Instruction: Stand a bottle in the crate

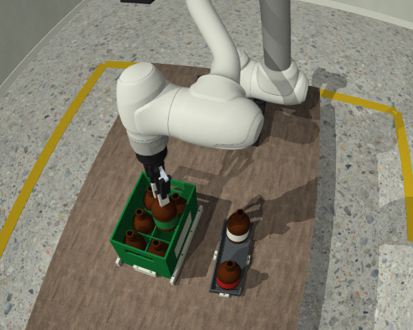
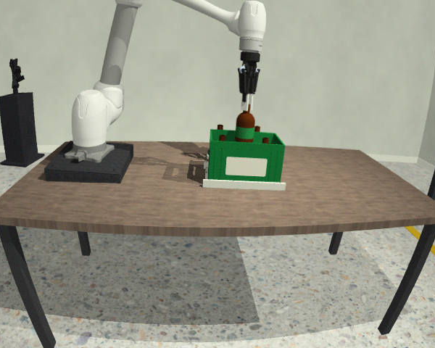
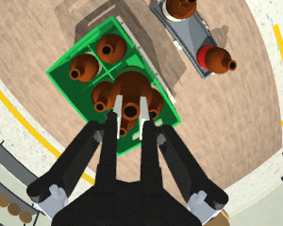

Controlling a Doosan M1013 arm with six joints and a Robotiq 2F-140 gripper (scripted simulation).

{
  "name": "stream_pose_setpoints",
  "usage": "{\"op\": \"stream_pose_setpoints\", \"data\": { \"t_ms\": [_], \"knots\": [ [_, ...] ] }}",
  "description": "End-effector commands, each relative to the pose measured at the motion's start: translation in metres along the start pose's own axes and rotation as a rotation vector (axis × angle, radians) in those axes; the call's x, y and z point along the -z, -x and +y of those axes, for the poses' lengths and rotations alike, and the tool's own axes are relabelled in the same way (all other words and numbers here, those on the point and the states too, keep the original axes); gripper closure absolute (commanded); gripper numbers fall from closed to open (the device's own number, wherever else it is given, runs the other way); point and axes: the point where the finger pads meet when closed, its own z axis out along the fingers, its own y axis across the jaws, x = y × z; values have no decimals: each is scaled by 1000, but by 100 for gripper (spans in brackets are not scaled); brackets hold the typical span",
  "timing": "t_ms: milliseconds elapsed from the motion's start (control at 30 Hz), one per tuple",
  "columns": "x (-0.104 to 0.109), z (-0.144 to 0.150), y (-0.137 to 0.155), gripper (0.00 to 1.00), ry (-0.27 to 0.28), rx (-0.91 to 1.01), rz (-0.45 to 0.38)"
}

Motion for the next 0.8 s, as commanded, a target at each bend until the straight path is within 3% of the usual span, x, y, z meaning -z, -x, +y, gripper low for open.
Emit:
{"op": "stream_pose_setpoints", "data": {
  "t_ms": [0, 767],
  "knots": [
    [-2, 0, 0, 100, 0, 0, 0],
    [-26, 0, 0, 100, 0, 0, 0]
  ]
}}
